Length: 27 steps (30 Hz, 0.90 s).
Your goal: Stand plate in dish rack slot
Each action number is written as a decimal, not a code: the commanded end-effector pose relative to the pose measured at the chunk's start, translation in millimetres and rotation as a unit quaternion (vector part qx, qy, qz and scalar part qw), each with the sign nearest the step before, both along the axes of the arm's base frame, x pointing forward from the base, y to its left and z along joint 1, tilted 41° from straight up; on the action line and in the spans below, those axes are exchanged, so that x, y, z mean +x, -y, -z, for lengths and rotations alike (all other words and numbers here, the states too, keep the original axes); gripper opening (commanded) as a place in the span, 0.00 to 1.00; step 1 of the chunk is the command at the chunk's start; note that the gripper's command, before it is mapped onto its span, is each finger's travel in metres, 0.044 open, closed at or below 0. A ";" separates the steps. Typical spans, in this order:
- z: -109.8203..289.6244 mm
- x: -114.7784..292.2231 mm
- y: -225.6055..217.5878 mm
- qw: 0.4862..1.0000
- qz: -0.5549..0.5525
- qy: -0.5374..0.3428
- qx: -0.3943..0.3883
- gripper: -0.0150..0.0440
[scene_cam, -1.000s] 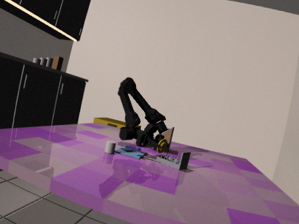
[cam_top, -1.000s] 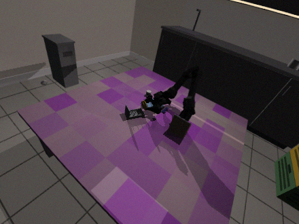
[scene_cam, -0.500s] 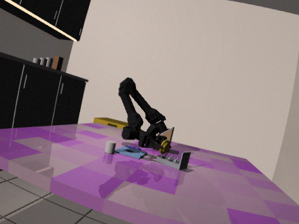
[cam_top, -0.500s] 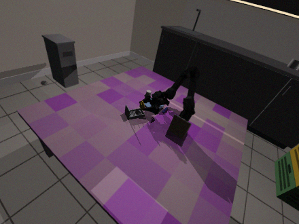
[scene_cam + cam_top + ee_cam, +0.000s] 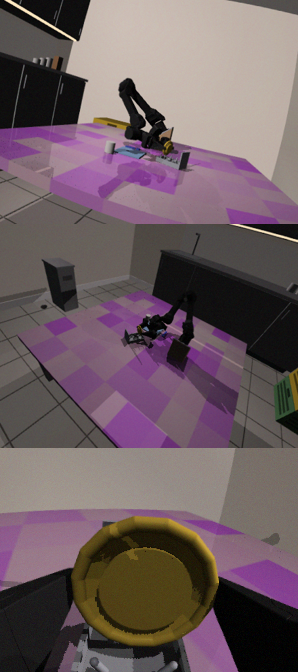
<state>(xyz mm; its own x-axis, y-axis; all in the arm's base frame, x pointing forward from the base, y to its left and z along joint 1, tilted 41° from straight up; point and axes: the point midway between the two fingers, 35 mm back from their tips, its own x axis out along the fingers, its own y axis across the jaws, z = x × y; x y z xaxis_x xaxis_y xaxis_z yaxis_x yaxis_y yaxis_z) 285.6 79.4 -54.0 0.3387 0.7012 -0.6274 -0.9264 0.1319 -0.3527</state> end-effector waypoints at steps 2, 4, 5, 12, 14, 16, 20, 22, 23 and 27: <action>11.8 -0.1 6.6 1.000 0.001 -0.001 0.000 0.25; 16.3 0.6 10.4 1.000 0.000 0.000 0.000 0.25; 16.3 0.6 10.4 1.000 0.000 0.000 0.000 0.25; 14.5 -3.7 8.2 1.000 0.005 -0.010 -0.003 0.25; 14.5 -3.7 8.2 1.000 0.005 -0.010 -0.003 0.25; 14.5 -3.7 8.2 1.000 0.005 -0.010 -0.003 0.25; 14.4 -3.2 8.2 1.000 0.003 -0.008 -0.003 0.34; 14.4 -3.2 8.2 1.000 0.003 -0.008 -0.003 0.43; 14.4 -3.2 8.2 1.000 0.003 -0.008 -0.003 0.48; 14.4 -3.2 8.2 1.000 0.003 -0.008 -0.003 0.65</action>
